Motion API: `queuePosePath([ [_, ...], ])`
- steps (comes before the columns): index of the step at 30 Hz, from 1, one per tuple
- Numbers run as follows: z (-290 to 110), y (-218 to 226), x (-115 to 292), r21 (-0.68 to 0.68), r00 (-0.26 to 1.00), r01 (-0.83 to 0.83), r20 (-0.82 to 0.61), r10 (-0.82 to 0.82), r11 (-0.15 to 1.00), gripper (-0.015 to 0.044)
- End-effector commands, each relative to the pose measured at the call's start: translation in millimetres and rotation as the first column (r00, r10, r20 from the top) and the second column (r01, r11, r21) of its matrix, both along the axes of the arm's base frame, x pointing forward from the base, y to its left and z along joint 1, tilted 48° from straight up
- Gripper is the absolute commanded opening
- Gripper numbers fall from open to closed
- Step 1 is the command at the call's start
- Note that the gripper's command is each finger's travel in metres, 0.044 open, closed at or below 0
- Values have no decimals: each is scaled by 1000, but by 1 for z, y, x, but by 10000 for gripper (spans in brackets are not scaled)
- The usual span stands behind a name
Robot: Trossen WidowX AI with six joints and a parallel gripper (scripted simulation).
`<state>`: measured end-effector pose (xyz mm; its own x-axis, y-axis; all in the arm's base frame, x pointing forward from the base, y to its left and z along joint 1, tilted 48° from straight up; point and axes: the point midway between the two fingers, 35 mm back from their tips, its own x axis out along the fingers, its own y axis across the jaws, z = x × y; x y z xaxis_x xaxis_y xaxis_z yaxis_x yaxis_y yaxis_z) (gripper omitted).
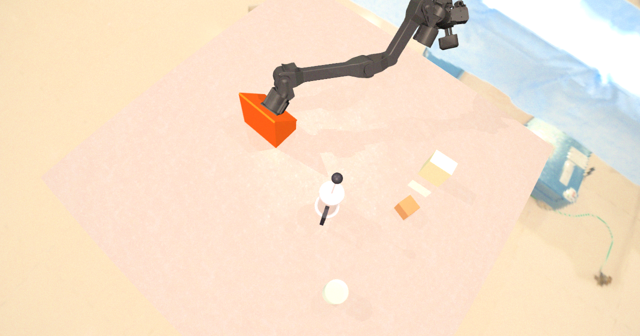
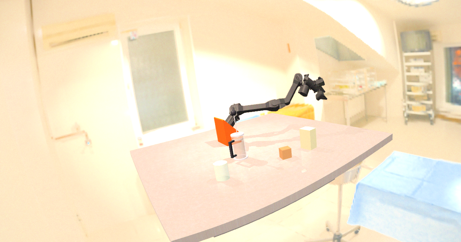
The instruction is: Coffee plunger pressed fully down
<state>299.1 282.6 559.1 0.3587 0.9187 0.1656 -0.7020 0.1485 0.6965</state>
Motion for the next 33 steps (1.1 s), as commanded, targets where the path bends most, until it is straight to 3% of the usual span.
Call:
queuePosePath([
  [1,2,-1,-1,4,1000,0,1,0,1000,426],
  [9,46,-12,-43,144,997,-14,74,4,990,440],
  [16,111,-48,-118,397,990,-96,138,44,913,440],
  [24,158,-107,-194,633,974,-219,192,123,742,440],
  [33,190,-211,-282,829,918,-388,307,253,402,440],
])
